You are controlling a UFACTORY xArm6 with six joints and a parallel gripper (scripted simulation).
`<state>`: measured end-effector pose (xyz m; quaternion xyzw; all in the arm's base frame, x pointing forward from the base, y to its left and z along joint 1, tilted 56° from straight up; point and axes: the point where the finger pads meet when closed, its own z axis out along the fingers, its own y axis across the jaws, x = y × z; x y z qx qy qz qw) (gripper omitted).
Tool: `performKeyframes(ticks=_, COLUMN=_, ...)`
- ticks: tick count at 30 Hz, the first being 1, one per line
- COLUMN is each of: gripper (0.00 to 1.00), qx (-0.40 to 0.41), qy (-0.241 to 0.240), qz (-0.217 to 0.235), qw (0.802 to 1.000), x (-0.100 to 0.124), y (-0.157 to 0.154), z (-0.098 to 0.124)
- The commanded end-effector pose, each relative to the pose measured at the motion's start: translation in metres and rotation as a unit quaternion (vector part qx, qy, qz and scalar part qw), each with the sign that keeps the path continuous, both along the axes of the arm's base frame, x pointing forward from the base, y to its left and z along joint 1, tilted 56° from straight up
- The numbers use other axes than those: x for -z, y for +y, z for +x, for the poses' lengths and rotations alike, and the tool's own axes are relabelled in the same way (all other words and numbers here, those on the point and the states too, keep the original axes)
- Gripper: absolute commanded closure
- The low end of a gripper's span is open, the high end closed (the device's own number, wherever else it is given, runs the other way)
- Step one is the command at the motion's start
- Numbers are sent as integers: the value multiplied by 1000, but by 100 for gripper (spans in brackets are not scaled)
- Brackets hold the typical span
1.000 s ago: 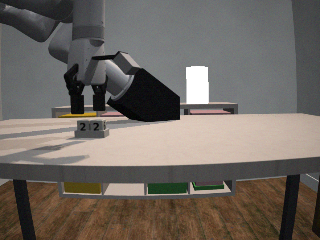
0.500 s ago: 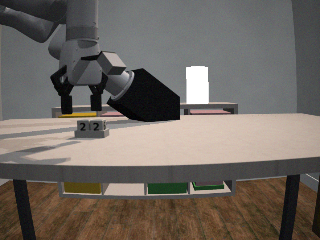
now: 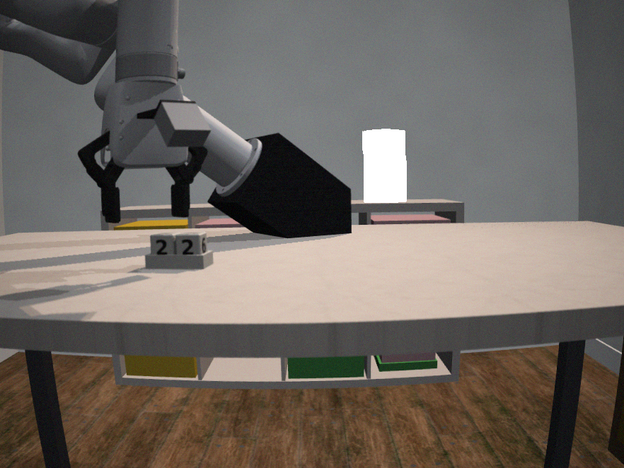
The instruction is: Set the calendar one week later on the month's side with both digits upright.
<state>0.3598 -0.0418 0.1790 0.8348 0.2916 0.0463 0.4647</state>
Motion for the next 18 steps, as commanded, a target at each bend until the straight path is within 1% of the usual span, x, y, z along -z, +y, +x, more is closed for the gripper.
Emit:
performKeyframes(ticks=1, gripper=0, qx=28, qy=-39, qz=18, qw=999, x=-2, y=-1, z=0)
performKeyframes(ticks=4, gripper=0, qx=63, qy=-85, qz=40, qw=994, x=-3, y=-2, z=-1)
performKeyframes(ticks=5, gripper=0, qx=69, qy=-93, qz=43, qw=992, x=-5, y=-4, z=-2)
performKeyframes(ticks=8, gripper=0, qx=69, qy=-93, qz=43, qw=992, x=-12, y=-11, z=-6)
performKeyframes(ticks=18, gripper=0, qx=69, qy=-93, qz=43, qw=992, x=-12, y=-11, z=-6)
